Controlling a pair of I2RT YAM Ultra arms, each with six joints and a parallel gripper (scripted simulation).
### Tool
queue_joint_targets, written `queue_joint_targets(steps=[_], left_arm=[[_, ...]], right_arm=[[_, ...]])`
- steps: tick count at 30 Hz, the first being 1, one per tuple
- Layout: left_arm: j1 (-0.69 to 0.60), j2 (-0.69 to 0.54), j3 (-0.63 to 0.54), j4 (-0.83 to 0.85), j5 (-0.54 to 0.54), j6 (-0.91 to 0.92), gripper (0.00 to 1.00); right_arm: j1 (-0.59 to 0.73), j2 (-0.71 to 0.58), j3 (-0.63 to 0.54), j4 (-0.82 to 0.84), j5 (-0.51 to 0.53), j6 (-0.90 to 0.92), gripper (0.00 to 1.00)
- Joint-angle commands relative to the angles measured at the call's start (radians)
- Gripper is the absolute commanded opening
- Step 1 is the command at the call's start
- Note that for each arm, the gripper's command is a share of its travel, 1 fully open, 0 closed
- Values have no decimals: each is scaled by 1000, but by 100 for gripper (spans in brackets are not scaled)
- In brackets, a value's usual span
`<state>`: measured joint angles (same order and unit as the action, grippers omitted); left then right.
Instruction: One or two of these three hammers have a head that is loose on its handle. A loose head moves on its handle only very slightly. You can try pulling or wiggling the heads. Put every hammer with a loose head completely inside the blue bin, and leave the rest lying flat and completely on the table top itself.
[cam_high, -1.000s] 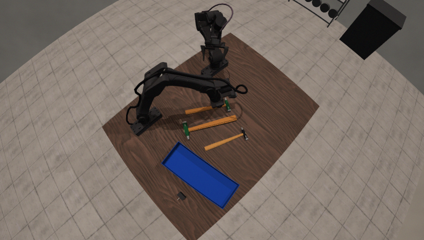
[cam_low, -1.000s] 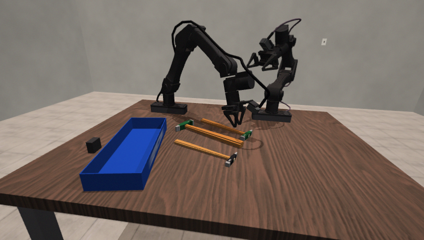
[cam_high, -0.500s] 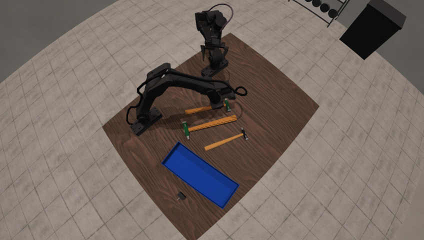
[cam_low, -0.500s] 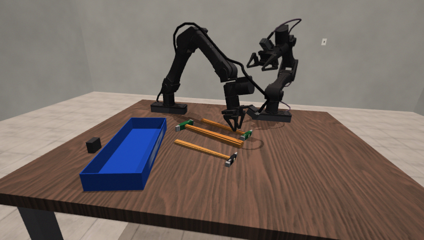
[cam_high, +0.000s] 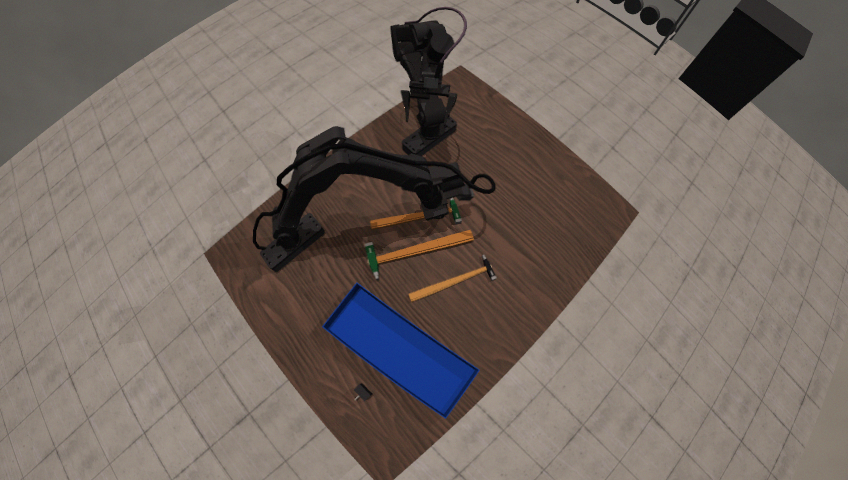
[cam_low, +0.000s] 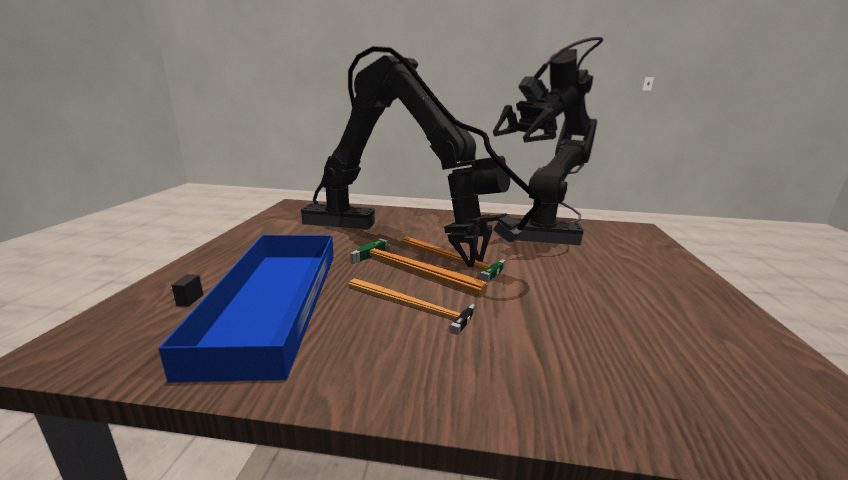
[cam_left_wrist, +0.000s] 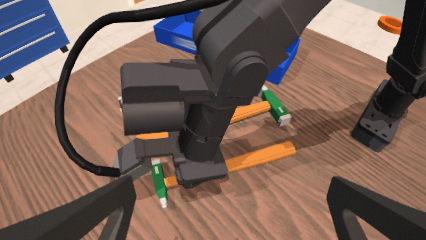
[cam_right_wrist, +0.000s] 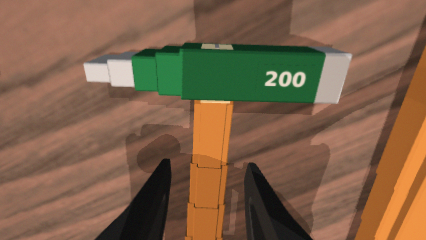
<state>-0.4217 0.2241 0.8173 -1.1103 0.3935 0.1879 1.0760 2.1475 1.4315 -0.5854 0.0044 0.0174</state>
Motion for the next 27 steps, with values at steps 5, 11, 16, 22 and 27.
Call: queue_joint_targets(steps=[5,11,16,22,27], left_arm=[[-18,-14,-11,-8,-13,-10,100],[-25,-14,-12,-6,-19,-14,100],[-31,-14,-12,-5,-24,-17,100],[-36,-15,-12,-4,-28,-20,100],[-40,-15,-12,-4,-31,-22,100]], right_arm=[[5,8,-12,13,5,11,31],[2,-1,-1,4,1,4,23],[2,-1,-1,4,1,4,18],[3,11,7,2,4,11,11],[1,2,4,2,1,3,0]])
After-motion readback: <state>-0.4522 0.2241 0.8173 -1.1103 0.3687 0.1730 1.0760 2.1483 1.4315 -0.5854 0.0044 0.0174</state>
